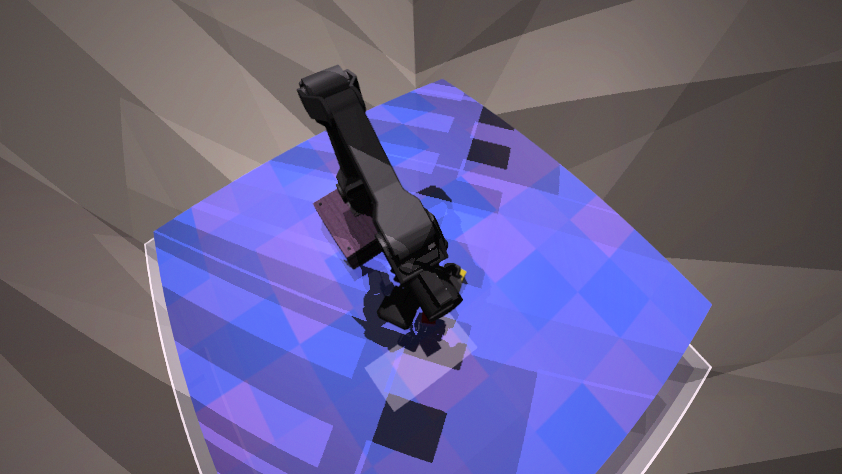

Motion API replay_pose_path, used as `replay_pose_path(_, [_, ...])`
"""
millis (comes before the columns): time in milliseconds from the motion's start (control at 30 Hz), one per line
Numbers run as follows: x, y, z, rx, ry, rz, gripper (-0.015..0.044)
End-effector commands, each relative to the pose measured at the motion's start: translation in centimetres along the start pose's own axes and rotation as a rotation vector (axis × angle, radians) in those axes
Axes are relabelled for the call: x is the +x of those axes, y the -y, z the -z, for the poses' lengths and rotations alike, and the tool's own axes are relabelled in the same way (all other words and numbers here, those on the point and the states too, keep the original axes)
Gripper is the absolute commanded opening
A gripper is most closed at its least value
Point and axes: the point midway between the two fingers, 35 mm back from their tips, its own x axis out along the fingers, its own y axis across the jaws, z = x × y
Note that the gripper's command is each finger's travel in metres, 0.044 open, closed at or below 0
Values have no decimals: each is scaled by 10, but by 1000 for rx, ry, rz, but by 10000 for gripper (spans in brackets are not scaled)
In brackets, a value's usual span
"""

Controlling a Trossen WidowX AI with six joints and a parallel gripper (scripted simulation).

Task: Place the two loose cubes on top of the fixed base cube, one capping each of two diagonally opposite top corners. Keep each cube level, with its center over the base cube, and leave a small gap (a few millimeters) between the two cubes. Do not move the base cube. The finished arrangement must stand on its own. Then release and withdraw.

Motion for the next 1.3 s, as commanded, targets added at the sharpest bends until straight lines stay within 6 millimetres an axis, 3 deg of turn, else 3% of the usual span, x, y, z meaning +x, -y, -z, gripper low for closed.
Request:
replay_pose_path(0, [5,-11,-6,69,-3,-9,105])
replay_pose_path(1267, [19,-101,-41,772,-17,11,105])
